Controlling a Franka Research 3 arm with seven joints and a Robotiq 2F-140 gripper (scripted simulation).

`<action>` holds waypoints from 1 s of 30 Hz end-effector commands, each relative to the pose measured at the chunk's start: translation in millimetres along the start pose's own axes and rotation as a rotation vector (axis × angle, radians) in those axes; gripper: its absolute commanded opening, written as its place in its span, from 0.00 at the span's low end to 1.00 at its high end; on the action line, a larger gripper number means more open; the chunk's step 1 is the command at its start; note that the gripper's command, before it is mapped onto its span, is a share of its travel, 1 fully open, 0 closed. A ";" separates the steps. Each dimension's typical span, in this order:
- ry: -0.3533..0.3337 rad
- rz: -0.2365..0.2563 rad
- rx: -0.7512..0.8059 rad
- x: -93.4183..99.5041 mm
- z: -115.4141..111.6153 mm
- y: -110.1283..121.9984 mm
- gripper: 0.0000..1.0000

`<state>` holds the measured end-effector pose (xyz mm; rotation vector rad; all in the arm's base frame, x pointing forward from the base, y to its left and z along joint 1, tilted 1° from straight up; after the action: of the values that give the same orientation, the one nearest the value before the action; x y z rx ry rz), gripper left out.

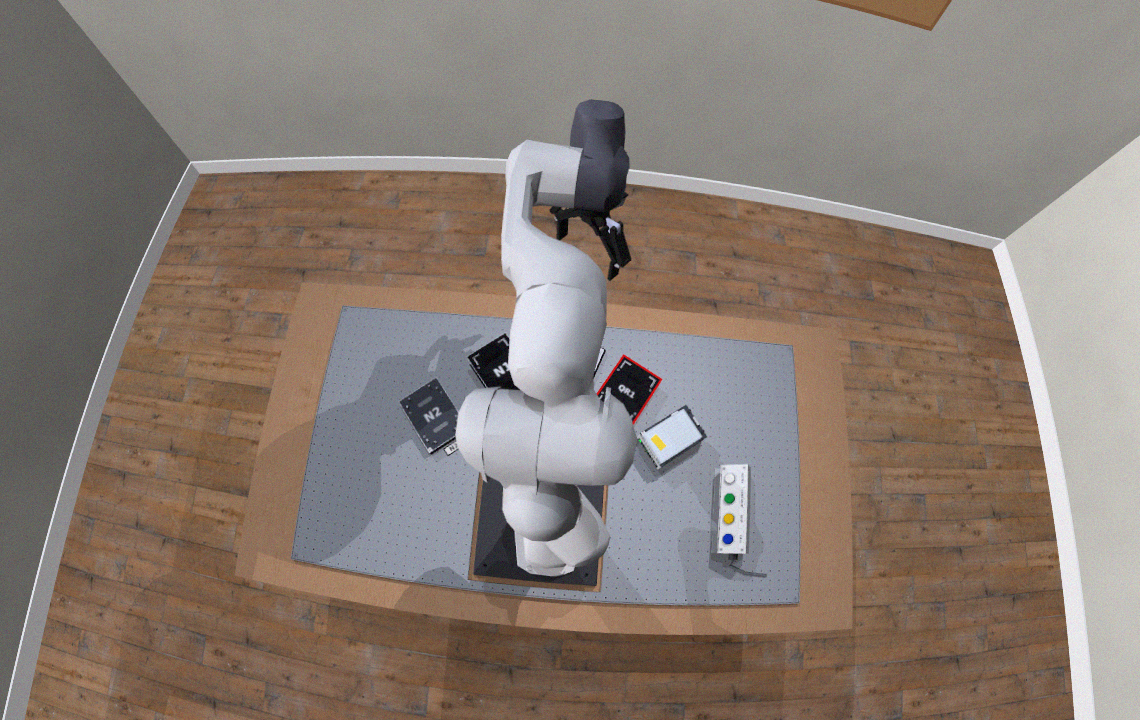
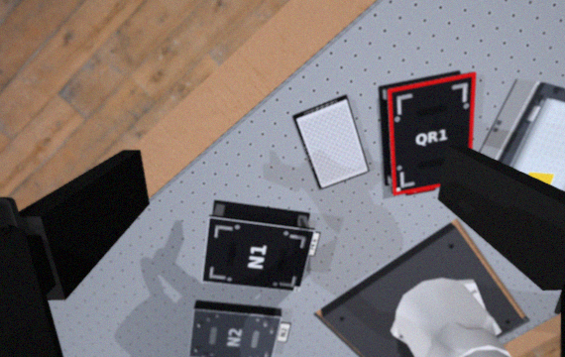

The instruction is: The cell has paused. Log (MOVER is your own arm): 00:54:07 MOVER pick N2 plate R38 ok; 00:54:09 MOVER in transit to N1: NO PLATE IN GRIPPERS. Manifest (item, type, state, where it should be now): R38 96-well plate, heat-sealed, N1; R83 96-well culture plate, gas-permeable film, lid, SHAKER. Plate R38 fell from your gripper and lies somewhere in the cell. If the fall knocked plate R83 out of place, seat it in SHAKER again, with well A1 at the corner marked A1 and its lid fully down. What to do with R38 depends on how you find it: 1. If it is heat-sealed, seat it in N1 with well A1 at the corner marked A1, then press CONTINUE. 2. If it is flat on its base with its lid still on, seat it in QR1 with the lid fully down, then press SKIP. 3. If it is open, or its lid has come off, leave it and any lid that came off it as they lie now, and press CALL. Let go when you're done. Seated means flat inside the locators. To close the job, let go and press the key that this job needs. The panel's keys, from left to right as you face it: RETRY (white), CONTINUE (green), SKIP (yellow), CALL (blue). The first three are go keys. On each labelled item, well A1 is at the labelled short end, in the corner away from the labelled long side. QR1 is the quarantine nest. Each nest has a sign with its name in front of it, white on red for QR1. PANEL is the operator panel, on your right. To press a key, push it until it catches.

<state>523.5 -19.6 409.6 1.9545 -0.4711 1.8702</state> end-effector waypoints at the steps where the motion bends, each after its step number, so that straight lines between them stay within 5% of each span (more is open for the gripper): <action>1: 0.041 0.029 0.167 -17.4 -0.4 4.5 1.00; 4: 0.041 0.028 0.186 -24.1 -2.4 7.1 1.00; 19: 0.043 0.018 0.482 -125.4 -47.6 46.7 1.00; 30: 0.043 0.020 0.613 -169.0 -76.0 63.5 1.00</action>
<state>417.6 -39.3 252.4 2.2351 -0.0414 2.0942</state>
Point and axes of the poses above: the point where the finger pads meet when closed, its own x axis back along the fingers, its own y axis across the jaws, z = x × y, the point moved 7 cm from there along x, back along the fingers, and after that the axes turned 9 degrees about x, right-handed, at the moved point
